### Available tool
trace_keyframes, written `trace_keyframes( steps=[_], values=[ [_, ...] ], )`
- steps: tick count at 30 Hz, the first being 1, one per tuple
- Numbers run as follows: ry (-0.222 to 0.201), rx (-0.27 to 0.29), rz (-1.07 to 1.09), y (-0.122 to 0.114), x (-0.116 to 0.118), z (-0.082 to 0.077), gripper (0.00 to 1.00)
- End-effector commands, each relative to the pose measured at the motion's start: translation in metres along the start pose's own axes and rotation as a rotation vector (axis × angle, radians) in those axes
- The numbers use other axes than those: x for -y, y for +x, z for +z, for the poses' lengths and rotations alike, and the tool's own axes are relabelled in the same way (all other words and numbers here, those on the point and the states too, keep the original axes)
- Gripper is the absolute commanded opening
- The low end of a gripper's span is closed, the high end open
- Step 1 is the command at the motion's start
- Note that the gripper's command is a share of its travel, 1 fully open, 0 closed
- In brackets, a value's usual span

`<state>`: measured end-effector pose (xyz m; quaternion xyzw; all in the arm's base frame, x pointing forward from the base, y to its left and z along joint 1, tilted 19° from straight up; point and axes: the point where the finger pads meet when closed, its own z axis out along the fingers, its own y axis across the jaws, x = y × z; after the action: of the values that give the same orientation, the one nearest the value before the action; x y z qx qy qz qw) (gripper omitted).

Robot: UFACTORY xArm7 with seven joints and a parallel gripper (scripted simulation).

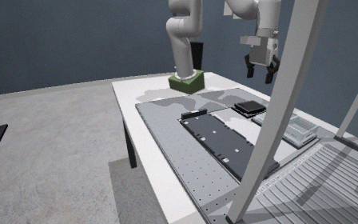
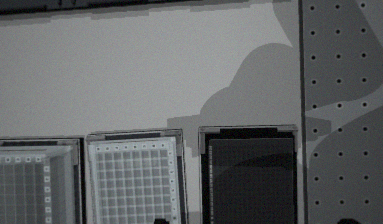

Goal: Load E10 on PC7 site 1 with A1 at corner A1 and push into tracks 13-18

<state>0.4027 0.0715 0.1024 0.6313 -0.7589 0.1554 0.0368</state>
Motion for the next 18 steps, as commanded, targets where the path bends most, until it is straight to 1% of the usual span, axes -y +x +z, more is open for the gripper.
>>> trace_keyframes(
  steps=[1, 2, 3, 7, 18],
  values=[
    [-0.029, -0.022, -0.018, -0.009, -0.005, 0.006, 1.00],
    [-0.029, -0.022, -0.018, -0.009, -0.005, 0.006, 1.00],
    [-0.044, -0.033, -0.029, -0.011, -0.009, 0.009, 1.00],
    [-0.044, -0.033, -0.029, -0.021, -0.022, 0.016, 1.00],
    [-0.044, -0.033, -0.029, -0.021, -0.022, 0.016, 1.00]
  ],
)
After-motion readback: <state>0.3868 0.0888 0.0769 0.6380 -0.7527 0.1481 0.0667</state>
